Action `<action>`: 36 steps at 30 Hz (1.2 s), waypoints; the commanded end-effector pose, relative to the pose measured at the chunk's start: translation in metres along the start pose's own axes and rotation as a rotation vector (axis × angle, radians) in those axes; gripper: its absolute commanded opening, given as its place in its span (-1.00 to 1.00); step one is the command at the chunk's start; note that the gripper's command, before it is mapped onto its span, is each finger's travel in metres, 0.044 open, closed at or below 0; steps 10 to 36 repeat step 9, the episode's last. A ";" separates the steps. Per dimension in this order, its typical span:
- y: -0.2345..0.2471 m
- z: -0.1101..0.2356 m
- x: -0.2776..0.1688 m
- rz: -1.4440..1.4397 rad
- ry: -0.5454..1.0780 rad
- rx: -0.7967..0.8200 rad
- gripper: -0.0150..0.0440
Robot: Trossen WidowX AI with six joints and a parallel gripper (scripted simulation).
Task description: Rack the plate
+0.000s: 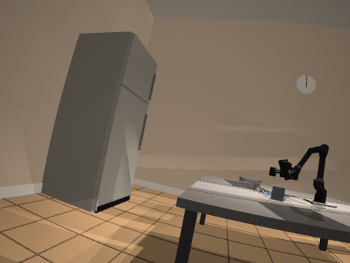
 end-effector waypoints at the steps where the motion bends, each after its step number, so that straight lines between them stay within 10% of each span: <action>1: -0.005 0.000 0.008 -0.021 0.013 -0.034 0.86; 36: -0.033 0.004 0.025 -0.179 0.116 -0.218 0.86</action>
Point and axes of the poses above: the point midway between the two fingers, 35 mm back from their tips, its own z axis back along the fingers, its own y axis across the jaws, x = y × z, the point moved 7 cm from there along z, back along the fingers, and after that the axes turned 2 degrees about -z, right-handed, at the moved point
